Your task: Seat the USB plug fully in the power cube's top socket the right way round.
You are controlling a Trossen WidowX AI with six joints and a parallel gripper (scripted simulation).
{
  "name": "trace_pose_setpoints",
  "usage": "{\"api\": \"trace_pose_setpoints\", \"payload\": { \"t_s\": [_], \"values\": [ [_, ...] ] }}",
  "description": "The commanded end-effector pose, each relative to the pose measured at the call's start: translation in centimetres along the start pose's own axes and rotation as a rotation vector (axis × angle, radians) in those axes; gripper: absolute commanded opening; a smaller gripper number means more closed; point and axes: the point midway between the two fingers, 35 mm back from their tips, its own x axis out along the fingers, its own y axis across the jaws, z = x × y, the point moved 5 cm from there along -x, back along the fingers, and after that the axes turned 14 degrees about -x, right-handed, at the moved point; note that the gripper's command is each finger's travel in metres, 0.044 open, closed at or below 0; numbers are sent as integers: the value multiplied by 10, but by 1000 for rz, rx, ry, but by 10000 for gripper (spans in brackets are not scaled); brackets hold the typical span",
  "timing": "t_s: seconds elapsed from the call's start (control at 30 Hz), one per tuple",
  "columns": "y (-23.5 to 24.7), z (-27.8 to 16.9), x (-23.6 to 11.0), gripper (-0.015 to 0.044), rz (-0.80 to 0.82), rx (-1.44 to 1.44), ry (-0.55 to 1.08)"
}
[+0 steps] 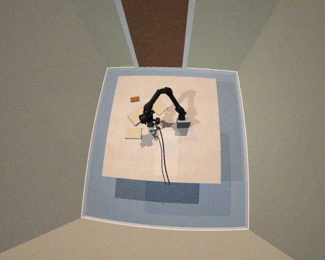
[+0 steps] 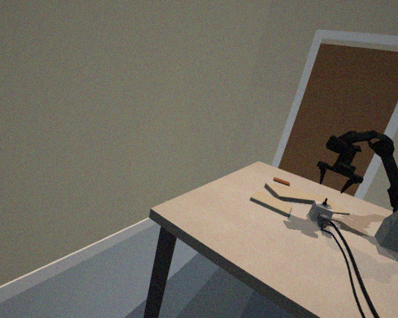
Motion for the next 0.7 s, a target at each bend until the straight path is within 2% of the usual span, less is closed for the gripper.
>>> {"api": "trace_pose_setpoints", "payload": {
  "t_s": [0.0,0.67],
  "values": [
    [1,-8,28,440,124,-156,170],
    [5,-8,31,440,125,-156,170]
  ]
}}
